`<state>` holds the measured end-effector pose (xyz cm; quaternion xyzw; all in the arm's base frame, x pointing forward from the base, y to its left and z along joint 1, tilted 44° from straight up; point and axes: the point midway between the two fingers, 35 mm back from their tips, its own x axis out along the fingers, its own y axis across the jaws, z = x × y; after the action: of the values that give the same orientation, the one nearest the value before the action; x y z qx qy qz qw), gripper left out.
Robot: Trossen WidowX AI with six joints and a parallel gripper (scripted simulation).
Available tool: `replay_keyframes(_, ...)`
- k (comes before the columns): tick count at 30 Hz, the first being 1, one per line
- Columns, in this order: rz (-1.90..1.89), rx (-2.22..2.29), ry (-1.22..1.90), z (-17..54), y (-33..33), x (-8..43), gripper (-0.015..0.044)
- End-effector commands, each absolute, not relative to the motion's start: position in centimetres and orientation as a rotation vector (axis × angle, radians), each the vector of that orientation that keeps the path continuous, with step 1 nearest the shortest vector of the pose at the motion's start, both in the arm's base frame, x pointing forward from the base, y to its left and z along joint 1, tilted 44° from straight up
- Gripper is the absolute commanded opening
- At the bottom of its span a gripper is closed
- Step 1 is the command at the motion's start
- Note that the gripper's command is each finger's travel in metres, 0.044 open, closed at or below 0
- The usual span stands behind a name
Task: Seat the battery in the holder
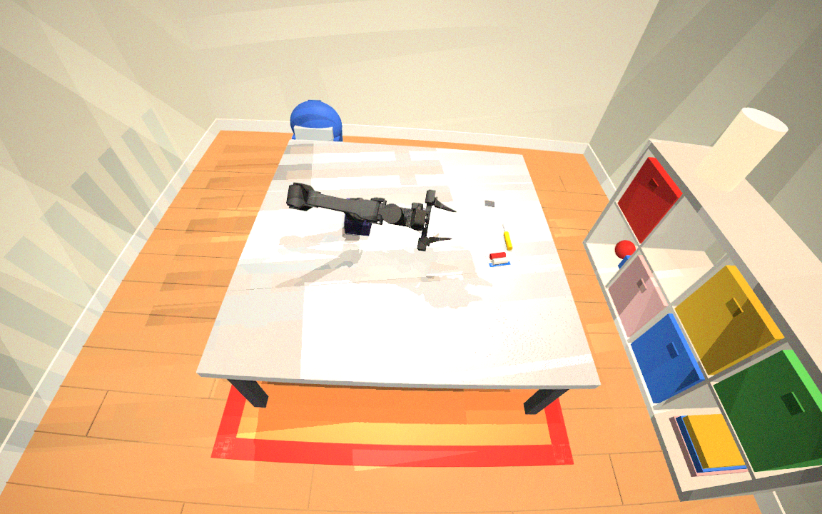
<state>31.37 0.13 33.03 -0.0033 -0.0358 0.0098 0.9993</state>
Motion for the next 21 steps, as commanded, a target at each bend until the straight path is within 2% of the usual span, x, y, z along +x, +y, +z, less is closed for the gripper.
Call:
replay_keyframes(1,0.021,-0.005,-0.065,32.9,0.2,31.5,0.0374)
replay_keyframes(4,0.038,0.022,0.03,30.8,1.0,32.8,0.0295)
replay_keyframes(8,0.072,0.072,0.305,24.5,3.7,35.4,0.019)
replay_keyframes(15,0.001,0.071,0.753,14.7,7.4,36.2,0.0006)
replay_keyframes(21,-0.151,-0.086,1.132,6.6,9.9,33.5,0.0)
